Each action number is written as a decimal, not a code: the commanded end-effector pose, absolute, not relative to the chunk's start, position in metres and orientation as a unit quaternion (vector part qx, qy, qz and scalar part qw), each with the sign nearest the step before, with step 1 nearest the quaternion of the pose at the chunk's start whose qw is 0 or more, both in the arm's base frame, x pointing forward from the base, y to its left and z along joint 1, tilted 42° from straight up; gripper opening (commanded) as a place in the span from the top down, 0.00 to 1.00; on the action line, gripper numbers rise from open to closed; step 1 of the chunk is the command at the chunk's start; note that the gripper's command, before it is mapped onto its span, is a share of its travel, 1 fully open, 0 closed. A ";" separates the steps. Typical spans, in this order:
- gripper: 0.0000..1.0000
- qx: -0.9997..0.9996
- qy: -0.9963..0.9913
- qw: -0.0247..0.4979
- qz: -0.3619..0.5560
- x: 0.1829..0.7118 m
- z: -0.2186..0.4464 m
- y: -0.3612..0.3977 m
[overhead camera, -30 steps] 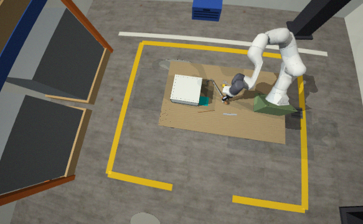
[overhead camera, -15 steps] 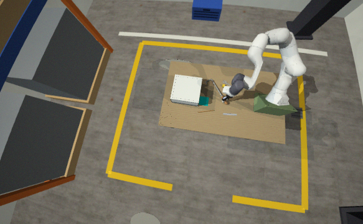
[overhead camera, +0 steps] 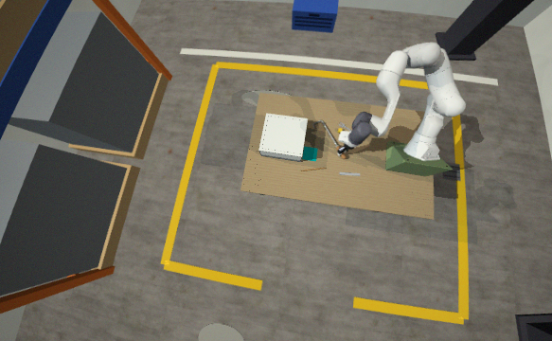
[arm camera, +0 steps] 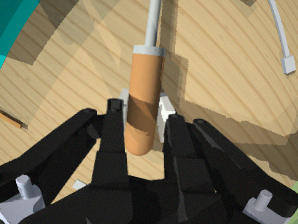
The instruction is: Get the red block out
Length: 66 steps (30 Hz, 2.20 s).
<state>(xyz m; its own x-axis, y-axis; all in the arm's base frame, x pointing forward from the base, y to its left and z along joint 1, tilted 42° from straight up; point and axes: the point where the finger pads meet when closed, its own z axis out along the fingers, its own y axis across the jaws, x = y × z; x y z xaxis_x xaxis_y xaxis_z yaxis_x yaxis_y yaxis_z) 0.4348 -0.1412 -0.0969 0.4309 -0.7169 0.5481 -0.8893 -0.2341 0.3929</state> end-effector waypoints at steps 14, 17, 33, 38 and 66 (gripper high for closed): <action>1.00 0.788 -0.499 0.341 0.120 0.433 -0.092 -0.142; 1.00 0.798 -0.482 0.343 0.113 0.431 -0.089 -0.144; 1.00 0.870 -0.335 0.358 0.051 0.412 -0.067 -0.165; 1.00 0.885 -0.295 0.360 0.034 0.407 -0.062 -0.170; 1.00 0.927 -0.102 0.359 -0.042 0.383 -0.035 -0.194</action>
<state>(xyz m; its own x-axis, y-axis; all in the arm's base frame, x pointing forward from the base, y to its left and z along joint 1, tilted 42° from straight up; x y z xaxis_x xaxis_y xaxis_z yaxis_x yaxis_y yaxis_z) 0.3818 -0.1974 -0.0357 0.9542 -0.2905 0.0711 -0.2595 -0.6859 0.6799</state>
